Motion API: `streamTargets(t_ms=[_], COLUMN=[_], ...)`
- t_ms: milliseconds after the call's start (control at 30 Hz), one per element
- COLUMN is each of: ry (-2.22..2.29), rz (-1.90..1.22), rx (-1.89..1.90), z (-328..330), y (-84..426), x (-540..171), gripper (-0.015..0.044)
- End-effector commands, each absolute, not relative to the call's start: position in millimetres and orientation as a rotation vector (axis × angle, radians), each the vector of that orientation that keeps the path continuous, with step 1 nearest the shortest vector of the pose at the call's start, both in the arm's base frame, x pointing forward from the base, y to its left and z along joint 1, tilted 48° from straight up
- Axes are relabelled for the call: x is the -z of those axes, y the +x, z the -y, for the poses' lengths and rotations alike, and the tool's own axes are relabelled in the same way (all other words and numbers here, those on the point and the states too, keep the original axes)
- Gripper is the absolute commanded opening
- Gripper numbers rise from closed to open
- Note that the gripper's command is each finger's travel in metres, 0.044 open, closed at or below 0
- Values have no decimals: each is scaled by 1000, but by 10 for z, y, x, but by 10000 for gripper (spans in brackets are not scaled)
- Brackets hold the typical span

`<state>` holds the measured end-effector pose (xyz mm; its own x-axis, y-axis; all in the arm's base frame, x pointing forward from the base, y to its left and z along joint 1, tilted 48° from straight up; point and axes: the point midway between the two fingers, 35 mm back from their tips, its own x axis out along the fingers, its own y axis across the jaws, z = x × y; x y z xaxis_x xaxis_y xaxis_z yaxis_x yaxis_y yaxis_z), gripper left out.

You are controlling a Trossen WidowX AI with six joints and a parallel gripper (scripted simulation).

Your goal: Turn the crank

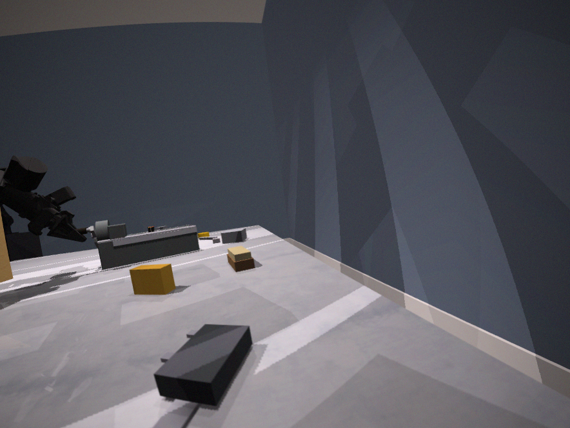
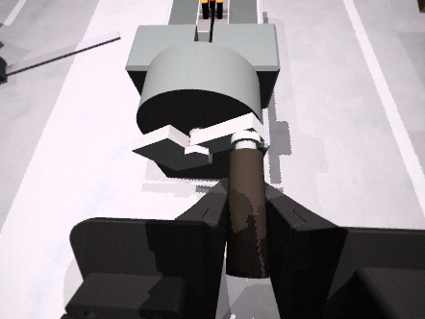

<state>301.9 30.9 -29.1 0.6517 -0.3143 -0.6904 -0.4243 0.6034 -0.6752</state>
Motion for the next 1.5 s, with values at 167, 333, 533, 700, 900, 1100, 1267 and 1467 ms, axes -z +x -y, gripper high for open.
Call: streamTargets(t_ms=[167, 333, 533, 700, 900, 1100, 1267, 1467], ry=[-950, -951, -951, -951, -951, -951, -951, -954], rz=[-897, -897, -898, -898, -898, -898, -898, -896], rx=[-60, -60, -60, -60, -60, -60, -60, -59], z=[-149, -94, -47, -32, -48, -49, -49, -49], y=[3046, 3041, 3023, 3000, 2990, 2990, 2990, 2992], x=[359, 421, 515, 598, 618, 618, 618, 608], gripper=[0, 0, 0, 0, 0, 0, 0, 0])
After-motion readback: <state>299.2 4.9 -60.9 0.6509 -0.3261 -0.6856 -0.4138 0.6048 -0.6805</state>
